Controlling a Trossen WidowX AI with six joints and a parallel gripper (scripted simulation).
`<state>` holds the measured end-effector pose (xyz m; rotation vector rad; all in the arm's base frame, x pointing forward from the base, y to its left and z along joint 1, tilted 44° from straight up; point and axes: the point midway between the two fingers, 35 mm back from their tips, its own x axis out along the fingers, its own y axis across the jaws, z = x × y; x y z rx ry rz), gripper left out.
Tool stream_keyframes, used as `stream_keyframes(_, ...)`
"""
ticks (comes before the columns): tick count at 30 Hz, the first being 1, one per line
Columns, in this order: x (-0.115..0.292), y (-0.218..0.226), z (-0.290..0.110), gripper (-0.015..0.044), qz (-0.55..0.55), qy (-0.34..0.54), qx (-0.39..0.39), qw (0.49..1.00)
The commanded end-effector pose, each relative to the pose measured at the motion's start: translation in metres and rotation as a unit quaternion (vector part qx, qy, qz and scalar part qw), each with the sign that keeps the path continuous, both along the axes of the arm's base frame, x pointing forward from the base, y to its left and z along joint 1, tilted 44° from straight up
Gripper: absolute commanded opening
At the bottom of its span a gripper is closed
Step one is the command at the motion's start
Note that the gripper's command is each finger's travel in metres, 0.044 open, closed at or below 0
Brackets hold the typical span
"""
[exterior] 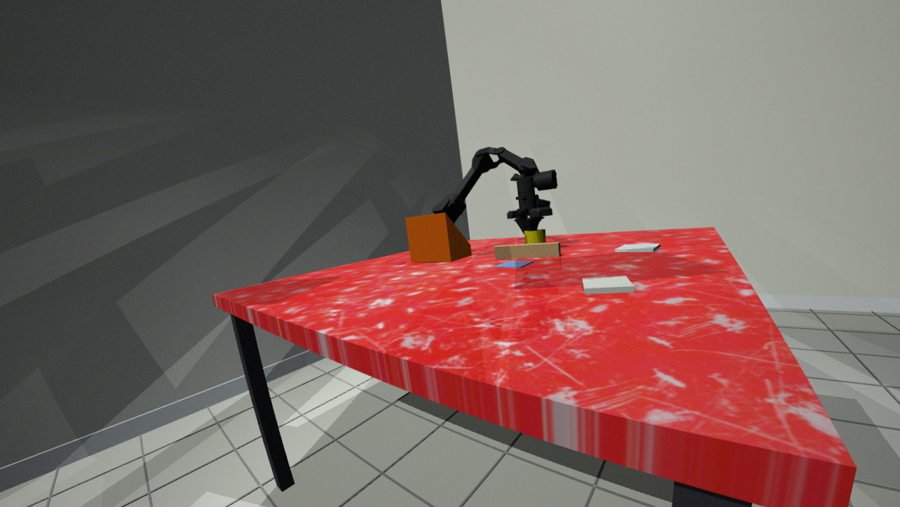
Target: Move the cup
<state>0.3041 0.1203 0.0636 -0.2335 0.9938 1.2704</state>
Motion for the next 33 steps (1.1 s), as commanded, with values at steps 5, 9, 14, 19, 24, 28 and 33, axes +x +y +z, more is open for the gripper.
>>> stream_keyframes(5, 0.001, -0.008, 0.008, 0.0147, 0.0, -0.001, 0.0, 1.0)
stream_keyframes(9, 0.001, -0.012, 0.012, 0.0147, 0.0, -0.001, 0.0, 1.0)
stream_keyframes(14, 0.002, -0.018, 0.017, 0.0147, -0.001, -0.001, 0.0, 1.0)
stream_keyframes(19, 0.002, -0.024, 0.023, 0.0147, -0.001, -0.001, 0.0, 1.0)
stream_keyframes(24, 0.002, -0.03, 0.028, 0.0147, -0.002, 0.0, 0.0, 1.0)
stream_keyframes(28, 0.001, -0.034, 0.032, 0.0147, -0.002, 0.0, 0.001, 1.0)
stream_keyframes(33, 0.001, -0.032, 0.029, 0.0199, -0.003, 0.003, 0.002, 1.0)
